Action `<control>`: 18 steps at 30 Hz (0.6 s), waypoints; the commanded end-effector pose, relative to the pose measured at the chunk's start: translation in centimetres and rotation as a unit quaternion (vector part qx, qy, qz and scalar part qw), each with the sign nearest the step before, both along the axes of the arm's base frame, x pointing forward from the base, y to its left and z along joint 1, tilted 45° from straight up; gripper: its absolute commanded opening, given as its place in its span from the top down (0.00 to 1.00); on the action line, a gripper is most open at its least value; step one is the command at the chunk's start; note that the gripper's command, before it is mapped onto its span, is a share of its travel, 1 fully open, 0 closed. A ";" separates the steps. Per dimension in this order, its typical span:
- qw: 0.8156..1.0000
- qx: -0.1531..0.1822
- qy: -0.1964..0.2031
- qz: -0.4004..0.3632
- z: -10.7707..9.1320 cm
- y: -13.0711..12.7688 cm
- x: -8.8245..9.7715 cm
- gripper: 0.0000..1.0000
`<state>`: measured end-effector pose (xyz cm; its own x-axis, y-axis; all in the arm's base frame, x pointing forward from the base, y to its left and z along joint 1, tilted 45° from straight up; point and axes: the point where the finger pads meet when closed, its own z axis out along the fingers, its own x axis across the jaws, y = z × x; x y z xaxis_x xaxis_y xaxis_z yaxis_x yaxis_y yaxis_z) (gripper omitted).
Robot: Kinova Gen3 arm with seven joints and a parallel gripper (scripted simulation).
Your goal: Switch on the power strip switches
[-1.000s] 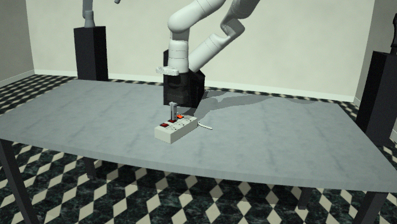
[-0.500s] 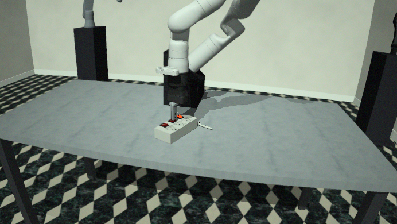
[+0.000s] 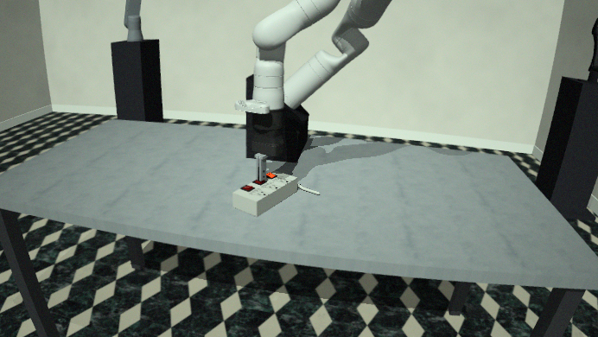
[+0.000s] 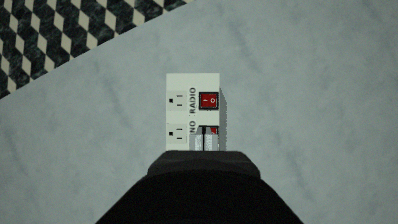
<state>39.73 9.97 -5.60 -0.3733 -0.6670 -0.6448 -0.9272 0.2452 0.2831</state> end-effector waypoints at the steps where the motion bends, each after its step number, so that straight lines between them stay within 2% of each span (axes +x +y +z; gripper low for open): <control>1: 1.000 0.000 -0.001 -0.001 0.0 -0.1 0.1 1.00; 18: 1.000 0.000 -0.001 -0.001 -0.2 0.1 0.0 1.00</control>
